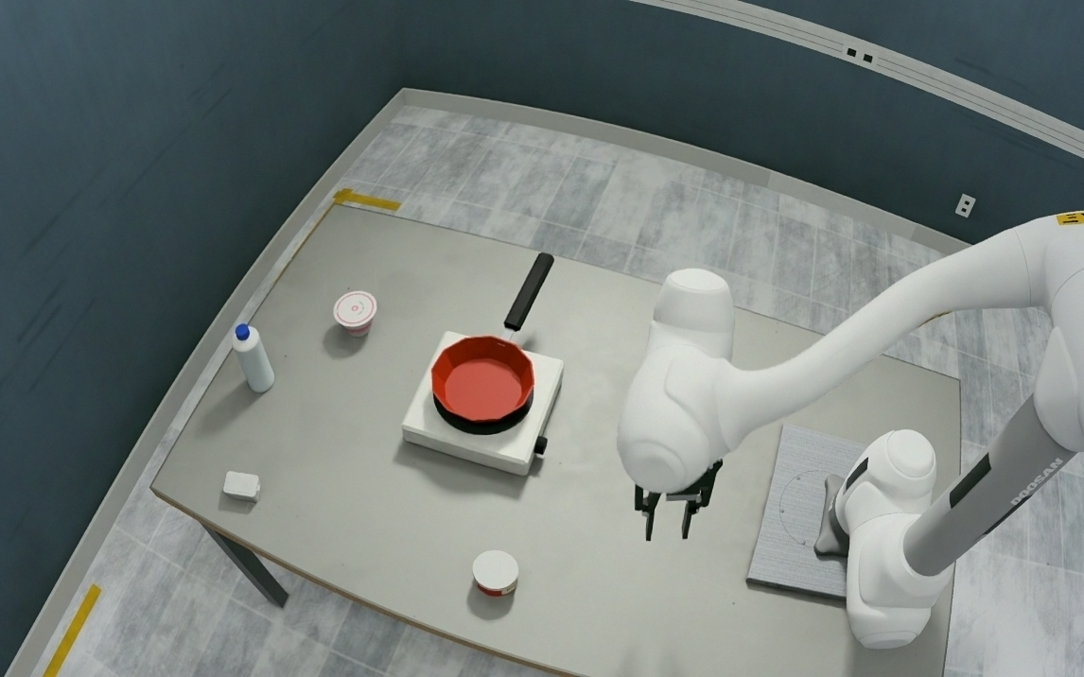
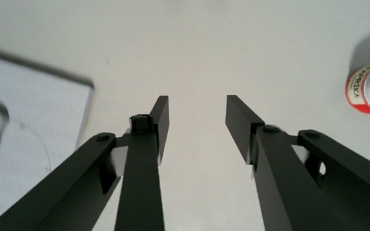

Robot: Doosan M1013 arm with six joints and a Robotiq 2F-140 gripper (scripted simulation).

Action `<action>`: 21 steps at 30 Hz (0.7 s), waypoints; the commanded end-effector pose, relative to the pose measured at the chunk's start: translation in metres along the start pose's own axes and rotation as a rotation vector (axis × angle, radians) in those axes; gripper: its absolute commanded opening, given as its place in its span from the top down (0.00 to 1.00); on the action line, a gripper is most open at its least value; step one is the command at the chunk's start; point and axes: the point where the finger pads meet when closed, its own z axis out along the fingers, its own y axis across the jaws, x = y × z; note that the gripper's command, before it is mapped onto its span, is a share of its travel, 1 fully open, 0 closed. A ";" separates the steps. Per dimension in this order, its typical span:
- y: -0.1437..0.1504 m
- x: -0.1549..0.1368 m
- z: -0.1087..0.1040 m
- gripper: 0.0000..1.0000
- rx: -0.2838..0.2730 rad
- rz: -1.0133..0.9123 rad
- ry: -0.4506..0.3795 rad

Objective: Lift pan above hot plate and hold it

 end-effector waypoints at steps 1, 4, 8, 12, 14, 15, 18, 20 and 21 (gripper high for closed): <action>0.002 0.019 0.012 0.59 0.000 0.108 0.129; 0.006 0.031 0.016 0.59 -0.001 0.184 0.211; 0.016 0.046 0.018 0.59 -0.007 0.287 0.322; 0.028 0.059 0.016 0.59 -0.016 0.391 0.432; 0.032 0.061 0.015 0.59 -0.018 0.418 0.459; 0.032 0.061 0.015 0.59 -0.018 0.418 0.459; 0.050 0.070 0.008 0.59 -0.033 0.531 0.577; 0.059 0.072 0.004 0.59 -0.042 0.584 0.633; 0.064 0.072 0.001 0.59 -0.047 0.611 0.660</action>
